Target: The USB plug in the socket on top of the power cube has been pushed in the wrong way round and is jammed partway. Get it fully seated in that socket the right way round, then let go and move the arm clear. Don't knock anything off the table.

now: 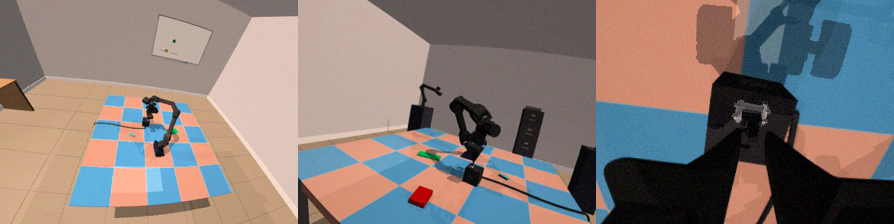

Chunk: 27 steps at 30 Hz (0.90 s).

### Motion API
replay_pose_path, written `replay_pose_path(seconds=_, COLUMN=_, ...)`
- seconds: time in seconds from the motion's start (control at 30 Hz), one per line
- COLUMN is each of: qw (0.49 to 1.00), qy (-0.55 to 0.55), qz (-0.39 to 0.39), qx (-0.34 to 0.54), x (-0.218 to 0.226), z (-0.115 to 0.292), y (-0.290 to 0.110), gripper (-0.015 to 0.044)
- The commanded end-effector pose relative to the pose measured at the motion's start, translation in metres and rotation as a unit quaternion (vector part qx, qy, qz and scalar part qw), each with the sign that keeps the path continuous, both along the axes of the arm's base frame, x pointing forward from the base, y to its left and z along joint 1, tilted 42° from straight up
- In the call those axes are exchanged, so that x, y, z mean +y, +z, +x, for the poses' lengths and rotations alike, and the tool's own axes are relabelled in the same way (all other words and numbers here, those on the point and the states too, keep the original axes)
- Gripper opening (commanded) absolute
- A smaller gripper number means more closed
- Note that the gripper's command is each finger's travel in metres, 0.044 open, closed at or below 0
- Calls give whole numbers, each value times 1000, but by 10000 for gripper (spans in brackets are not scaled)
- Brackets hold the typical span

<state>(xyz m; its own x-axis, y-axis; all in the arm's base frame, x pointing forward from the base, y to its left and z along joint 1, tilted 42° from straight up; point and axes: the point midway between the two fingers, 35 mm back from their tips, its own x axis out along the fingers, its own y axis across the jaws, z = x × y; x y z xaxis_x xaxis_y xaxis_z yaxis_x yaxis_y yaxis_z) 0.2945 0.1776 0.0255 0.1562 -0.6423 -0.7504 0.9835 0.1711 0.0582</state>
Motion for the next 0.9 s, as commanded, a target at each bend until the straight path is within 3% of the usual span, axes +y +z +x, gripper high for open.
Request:
replay_pose_path(seconds=0.0, qw=1000, qy=0, qz=0, qx=-1, x=0, z=0, y=0, gripper=13)
replay_pose_path(seconds=0.87, qw=1000, qy=0, qz=0, qx=0, x=3, z=-1, y=4, gripper=0)
